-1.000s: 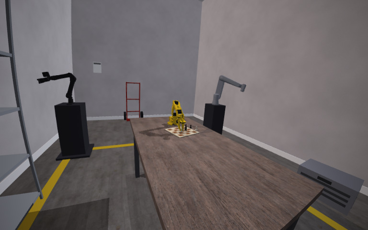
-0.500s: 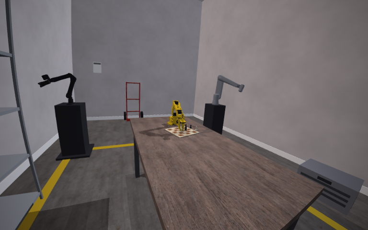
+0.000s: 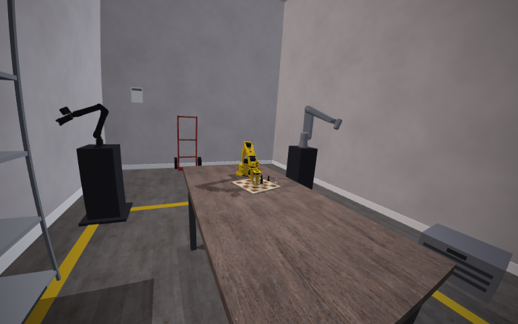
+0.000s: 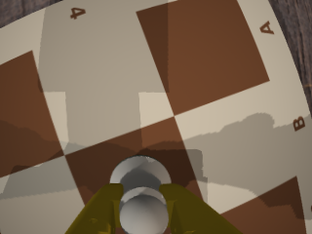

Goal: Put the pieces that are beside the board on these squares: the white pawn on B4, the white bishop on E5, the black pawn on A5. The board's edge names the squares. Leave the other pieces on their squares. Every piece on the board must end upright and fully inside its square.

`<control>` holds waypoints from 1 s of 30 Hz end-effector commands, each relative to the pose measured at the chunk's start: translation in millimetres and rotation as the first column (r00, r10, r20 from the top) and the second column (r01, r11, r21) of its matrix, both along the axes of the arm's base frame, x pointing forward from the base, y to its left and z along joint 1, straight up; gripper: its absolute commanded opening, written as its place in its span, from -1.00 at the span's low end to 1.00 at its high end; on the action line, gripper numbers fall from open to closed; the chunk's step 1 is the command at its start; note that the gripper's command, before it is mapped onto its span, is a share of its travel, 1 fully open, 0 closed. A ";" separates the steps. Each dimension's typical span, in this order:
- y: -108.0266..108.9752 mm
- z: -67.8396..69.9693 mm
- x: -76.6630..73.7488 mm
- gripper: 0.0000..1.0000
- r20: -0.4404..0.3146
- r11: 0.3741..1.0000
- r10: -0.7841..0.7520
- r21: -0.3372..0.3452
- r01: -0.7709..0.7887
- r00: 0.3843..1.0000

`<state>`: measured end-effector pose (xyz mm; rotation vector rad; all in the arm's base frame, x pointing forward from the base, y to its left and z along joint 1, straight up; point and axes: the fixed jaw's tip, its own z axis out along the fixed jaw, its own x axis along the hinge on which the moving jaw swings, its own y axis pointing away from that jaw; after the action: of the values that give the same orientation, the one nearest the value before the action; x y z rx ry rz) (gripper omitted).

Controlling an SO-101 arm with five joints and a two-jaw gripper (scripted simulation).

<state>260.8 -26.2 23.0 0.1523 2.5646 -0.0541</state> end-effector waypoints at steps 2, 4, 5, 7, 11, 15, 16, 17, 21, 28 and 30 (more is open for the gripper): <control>-0.7 -6.7 -4.4 -1.00 -0.023 1.000 -0.004 0.003 0.004 1.000; -0.7 -6.8 -4.6 -1.00 -0.023 1.000 -0.004 0.003 0.004 1.000; -0.7 -6.8 -4.6 -1.00 -0.023 1.000 -0.004 0.003 0.004 1.000; -0.5 -7.6 -5.4 -1.00 -0.023 1.000 -0.004 0.003 0.004 1.000; -0.1 -9.3 -7.4 -1.00 -0.024 1.000 -0.003 0.003 0.003 1.000; 0.0 -9.5 -7.6 -1.00 -0.024 1.000 -0.003 0.003 0.003 1.000; 0.0 -9.5 -7.6 -1.00 -0.024 1.000 -0.003 0.003 0.003 1.000; 0.0 -9.4 -7.6 -1.00 -0.024 1.000 -0.003 0.003 0.003 1.000; 0.0 -9.1 -7.7 -1.00 -0.024 1.000 -0.003 0.003 0.003 1.000; 0.2 -8.2 -7.9 -1.00 -0.024 1.000 -0.002 0.003 0.002 1.000; 0.2 -8.2 -7.9 -1.00 -0.024 1.000 -0.002 0.003 0.002 1.000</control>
<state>258.0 -25.8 19.1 0.1524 2.5661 -0.0537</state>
